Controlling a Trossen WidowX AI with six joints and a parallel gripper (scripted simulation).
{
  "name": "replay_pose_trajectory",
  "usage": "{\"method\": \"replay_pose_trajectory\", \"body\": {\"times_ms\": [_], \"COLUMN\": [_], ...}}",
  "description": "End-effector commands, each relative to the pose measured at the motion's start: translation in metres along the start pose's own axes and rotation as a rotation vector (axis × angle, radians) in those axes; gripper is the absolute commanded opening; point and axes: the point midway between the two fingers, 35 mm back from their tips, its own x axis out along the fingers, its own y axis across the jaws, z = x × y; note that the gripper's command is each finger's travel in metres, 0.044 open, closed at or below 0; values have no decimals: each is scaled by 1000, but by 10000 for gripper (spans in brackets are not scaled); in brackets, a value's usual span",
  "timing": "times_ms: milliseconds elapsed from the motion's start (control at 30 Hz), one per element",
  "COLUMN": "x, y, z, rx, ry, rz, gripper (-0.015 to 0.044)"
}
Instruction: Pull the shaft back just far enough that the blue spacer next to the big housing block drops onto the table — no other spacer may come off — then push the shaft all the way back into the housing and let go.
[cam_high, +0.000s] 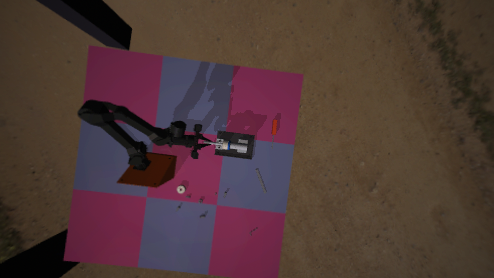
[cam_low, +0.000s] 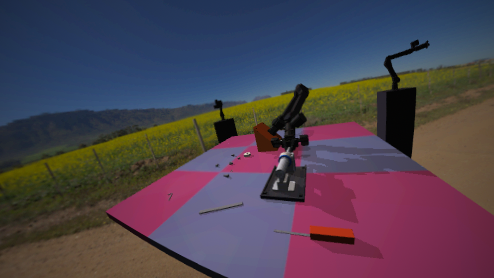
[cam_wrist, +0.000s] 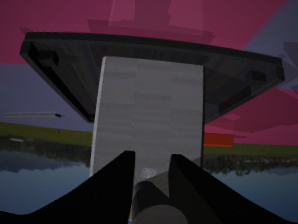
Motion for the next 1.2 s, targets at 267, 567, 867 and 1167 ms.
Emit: {"method": "replay_pose_trajectory", "body": {"times_ms": [267,567,867,1167], "x": [-1,-2,-3,-3], "y": [0,0,0,0], "z": [1,1,1,2], "rx": [4,4,4,4], "ry": [0,0,0,0], "rz": [0,0,0,0], "gripper": [0,0,0,0]}}
